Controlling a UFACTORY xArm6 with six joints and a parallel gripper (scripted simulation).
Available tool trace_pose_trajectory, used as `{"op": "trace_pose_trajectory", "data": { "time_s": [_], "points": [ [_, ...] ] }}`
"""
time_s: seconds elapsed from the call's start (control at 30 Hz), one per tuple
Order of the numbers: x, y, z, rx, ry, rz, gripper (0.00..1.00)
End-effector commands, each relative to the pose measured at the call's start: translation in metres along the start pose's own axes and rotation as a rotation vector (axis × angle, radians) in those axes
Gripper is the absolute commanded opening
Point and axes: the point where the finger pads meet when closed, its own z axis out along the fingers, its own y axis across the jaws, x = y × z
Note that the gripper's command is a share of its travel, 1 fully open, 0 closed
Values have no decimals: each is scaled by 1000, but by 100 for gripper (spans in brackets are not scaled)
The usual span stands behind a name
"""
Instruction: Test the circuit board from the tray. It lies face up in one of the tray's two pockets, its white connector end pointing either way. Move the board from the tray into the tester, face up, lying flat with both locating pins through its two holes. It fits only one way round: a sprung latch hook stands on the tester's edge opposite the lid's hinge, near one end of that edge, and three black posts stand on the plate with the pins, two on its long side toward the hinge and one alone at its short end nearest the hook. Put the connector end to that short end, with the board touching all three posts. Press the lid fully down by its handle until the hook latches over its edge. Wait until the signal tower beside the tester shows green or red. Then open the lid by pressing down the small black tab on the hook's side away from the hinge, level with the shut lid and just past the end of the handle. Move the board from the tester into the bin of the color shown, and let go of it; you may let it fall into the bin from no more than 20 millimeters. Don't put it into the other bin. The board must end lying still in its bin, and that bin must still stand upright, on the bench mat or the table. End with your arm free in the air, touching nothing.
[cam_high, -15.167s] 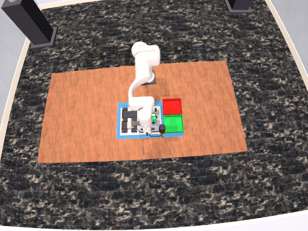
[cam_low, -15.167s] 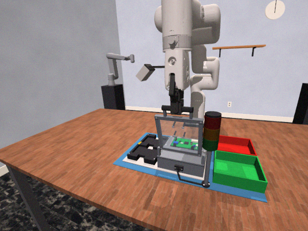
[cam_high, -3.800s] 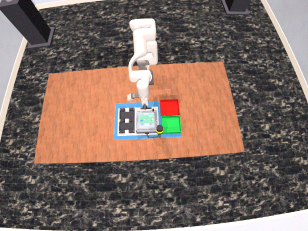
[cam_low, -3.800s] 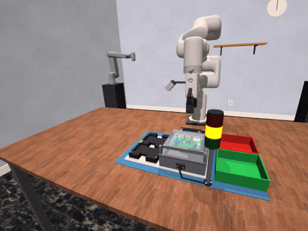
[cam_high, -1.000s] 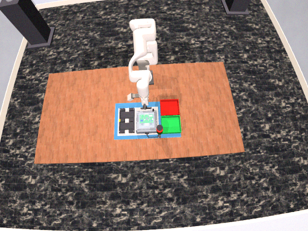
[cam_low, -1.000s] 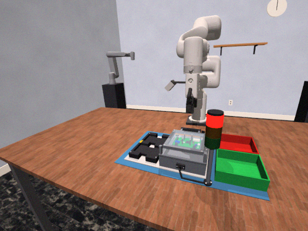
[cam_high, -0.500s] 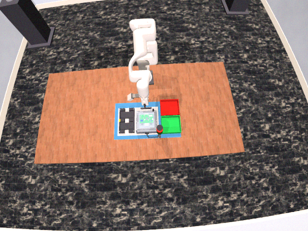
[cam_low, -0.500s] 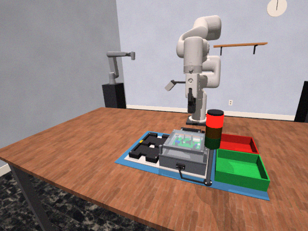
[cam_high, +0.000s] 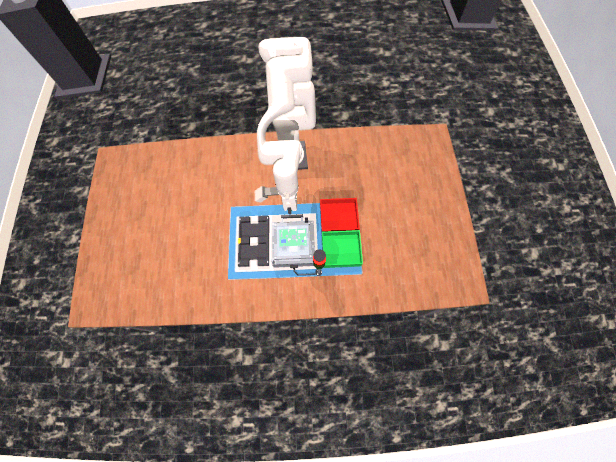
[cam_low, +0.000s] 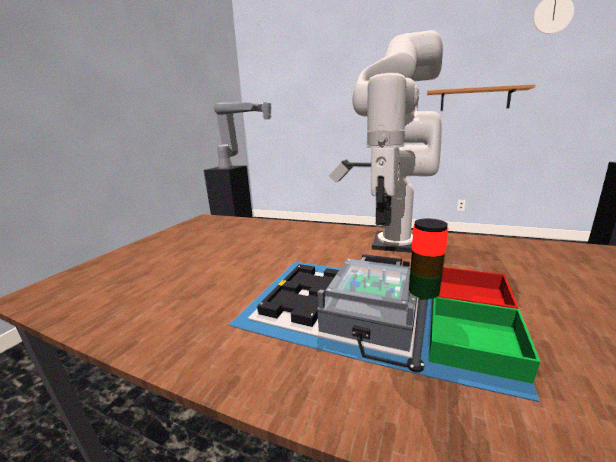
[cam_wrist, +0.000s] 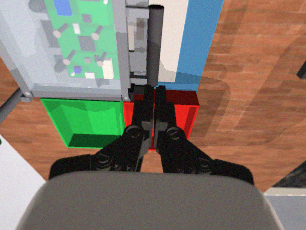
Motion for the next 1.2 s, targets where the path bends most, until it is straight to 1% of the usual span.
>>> {"op": "trace_pose_trajectory", "data": {
  "time_s": [0.0,0.67,1.17],
  "points": [
    [0,-1,-1,4,0,0,0],
    [0,-1,-2,4,0,0,0],
    [0,-1,-11,4,0,0,0]
  ]
}}
